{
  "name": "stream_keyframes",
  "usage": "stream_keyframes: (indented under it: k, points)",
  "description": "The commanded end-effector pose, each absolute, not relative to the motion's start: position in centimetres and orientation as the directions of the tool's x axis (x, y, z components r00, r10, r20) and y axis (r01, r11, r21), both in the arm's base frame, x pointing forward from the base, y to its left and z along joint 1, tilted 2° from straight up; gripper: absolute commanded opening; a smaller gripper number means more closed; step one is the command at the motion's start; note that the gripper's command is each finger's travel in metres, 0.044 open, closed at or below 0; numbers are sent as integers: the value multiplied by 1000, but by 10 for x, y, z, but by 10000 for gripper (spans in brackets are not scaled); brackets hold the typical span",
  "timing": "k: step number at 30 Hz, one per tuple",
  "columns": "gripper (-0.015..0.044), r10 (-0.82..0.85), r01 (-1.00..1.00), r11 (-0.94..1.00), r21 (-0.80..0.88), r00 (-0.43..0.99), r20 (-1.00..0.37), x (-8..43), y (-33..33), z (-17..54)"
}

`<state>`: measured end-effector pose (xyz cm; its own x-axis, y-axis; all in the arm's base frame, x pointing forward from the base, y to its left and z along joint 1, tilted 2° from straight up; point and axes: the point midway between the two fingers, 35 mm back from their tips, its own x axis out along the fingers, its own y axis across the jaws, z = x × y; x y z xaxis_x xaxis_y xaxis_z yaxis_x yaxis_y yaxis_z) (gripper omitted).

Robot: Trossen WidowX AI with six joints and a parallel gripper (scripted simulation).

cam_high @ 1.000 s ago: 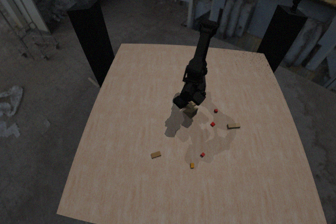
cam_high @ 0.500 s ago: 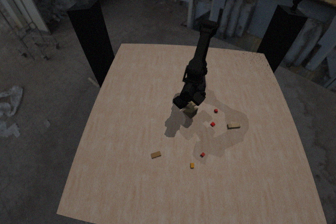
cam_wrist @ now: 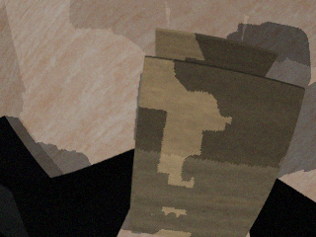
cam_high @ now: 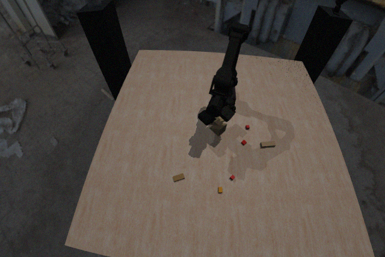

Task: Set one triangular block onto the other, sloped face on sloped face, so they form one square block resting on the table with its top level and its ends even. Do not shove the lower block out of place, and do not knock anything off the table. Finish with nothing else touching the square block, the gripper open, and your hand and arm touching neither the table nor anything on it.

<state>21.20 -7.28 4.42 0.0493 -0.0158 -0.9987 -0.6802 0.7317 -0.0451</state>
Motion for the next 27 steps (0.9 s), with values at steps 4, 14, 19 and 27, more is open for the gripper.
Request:
stream_keyframes:
  k: [4, 14, 19, 27]
  points:
    - [0, -22, -677, 734, -49, 49, -999, 214, -72, 40]
    - [0, -22, -677, 734, -49, 49, -999, 216, -71, 34]
    - [0, -22, -677, 734, -49, 49, -999, 217, -70, 31]
    - [0, -22, -677, 734, -50, 50, -999, 218, -68, 26]
